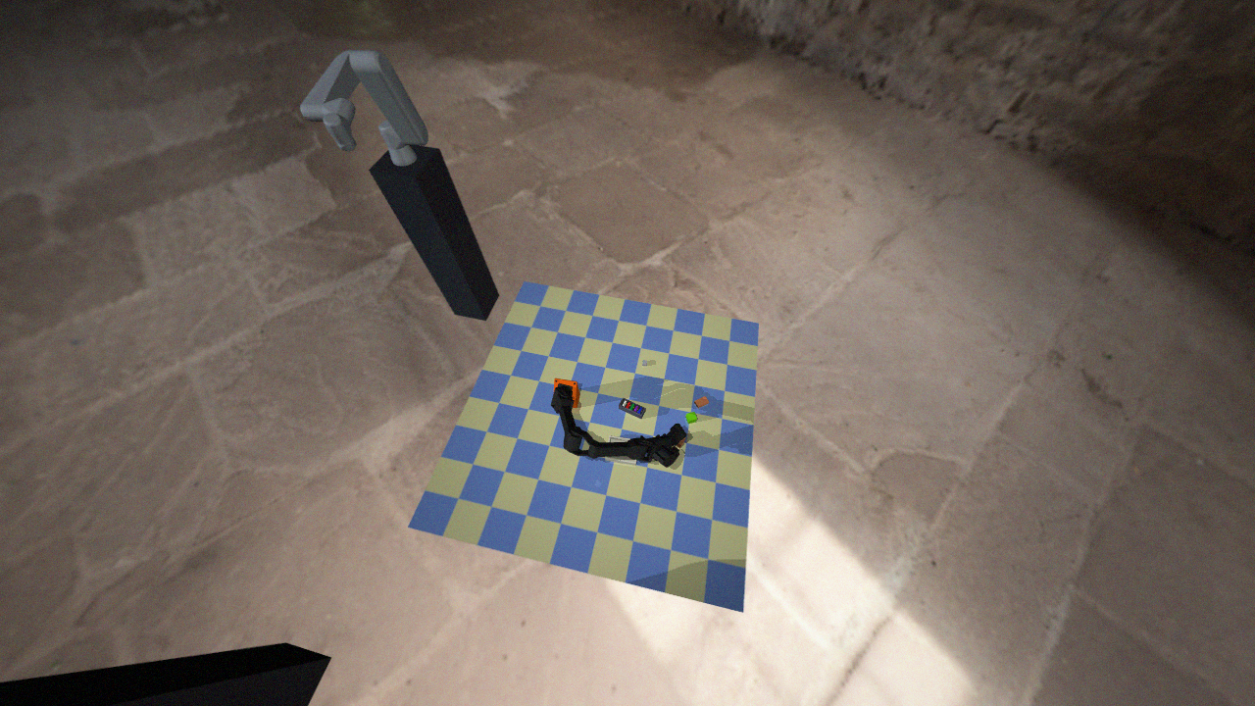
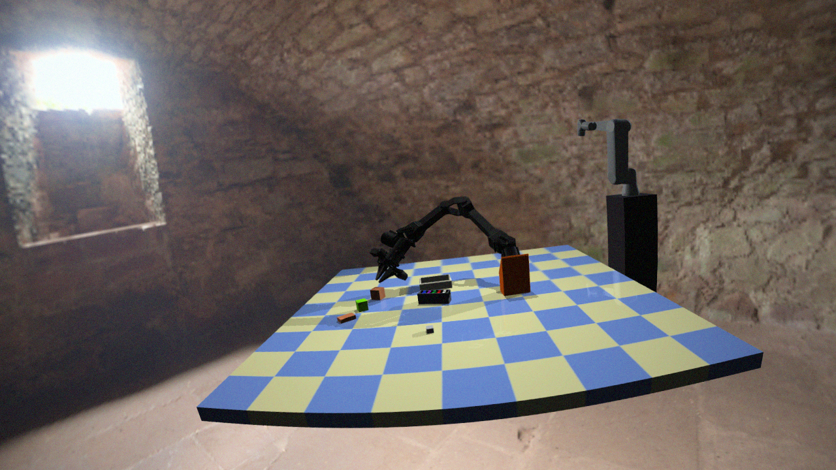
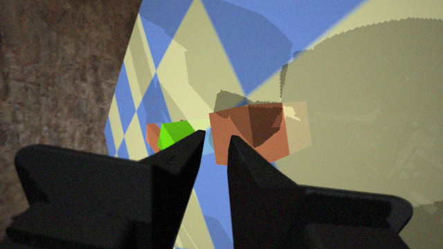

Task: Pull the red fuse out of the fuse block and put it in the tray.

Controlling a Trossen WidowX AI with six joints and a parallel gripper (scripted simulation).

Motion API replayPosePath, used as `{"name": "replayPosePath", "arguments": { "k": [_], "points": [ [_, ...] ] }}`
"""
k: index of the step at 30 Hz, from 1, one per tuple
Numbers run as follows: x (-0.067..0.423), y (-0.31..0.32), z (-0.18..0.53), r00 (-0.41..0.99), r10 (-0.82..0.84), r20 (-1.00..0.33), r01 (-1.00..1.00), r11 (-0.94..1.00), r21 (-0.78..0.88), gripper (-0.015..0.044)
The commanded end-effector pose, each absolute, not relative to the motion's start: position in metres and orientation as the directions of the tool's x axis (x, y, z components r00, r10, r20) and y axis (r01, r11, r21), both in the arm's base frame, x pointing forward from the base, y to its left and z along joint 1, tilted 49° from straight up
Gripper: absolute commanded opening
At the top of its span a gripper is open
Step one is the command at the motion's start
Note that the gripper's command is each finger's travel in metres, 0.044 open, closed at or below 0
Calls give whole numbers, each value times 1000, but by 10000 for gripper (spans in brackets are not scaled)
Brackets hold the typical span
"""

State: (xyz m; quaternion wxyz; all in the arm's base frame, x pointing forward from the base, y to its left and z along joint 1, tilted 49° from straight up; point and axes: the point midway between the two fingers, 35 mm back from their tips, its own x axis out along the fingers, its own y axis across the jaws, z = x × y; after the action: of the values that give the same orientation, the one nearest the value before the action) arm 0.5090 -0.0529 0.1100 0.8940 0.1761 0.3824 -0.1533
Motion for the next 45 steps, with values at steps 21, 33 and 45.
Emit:
{"name": "replayPosePath", "arguments": {
  "k": [21, 33, 45],
  "points": [
    [285, 42, -2, 89, -744, -662, -966, 97, -239, 72],
    [285, 40, -4, 89, -744, -662, -966, 96, -239, 72],
    [286, 31, -12, 90, -744, -662, -966, 96, -239, 72]
  ]
}}
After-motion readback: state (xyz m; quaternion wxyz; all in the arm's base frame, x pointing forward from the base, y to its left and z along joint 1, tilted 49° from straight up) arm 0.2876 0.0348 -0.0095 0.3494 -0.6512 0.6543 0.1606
